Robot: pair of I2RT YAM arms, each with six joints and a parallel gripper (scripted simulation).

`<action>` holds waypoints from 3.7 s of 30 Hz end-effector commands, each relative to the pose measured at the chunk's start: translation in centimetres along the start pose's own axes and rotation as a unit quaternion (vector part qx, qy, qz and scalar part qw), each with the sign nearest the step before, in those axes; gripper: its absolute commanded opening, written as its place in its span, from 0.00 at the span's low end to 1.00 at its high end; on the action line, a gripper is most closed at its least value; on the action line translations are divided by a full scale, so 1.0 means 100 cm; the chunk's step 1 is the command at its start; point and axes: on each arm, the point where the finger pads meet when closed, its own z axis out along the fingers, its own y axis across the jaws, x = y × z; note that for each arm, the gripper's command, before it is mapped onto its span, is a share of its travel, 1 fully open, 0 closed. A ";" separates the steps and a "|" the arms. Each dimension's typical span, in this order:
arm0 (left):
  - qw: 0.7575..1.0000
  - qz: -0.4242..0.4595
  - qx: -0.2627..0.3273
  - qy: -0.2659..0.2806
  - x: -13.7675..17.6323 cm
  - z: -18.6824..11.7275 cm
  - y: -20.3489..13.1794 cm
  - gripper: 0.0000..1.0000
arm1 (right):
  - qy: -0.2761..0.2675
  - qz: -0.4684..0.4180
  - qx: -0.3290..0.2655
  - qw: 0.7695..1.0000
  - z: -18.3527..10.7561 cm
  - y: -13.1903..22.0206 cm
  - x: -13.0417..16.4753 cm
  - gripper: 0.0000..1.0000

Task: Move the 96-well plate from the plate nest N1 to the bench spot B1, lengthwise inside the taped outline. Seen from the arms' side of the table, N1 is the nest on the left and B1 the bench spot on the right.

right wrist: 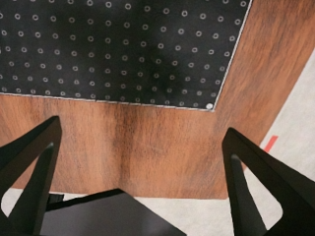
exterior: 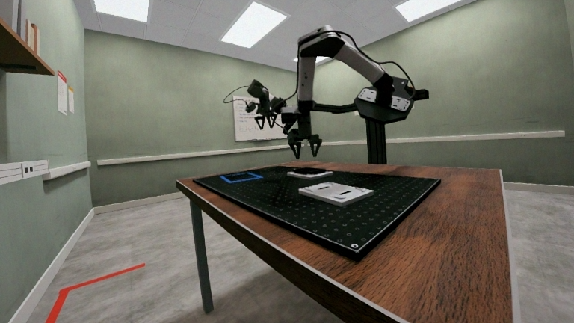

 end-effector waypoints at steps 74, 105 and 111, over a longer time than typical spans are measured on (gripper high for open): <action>0.993 -0.118 0.004 0.001 0.037 -0.036 -0.001 1.00 | -0.006 0.006 0.001 1.000 -0.005 -0.002 -0.007 1.00; 0.833 -0.554 0.009 0.008 0.171 -0.091 -0.016 1.00 | -0.006 0.006 0.001 1.000 -0.005 -0.002 -0.007 1.00; 0.794 -0.607 0.008 0.009 0.189 -0.098 -0.017 1.00 | -0.006 0.006 0.001 1.000 -0.005 -0.002 -0.007 1.00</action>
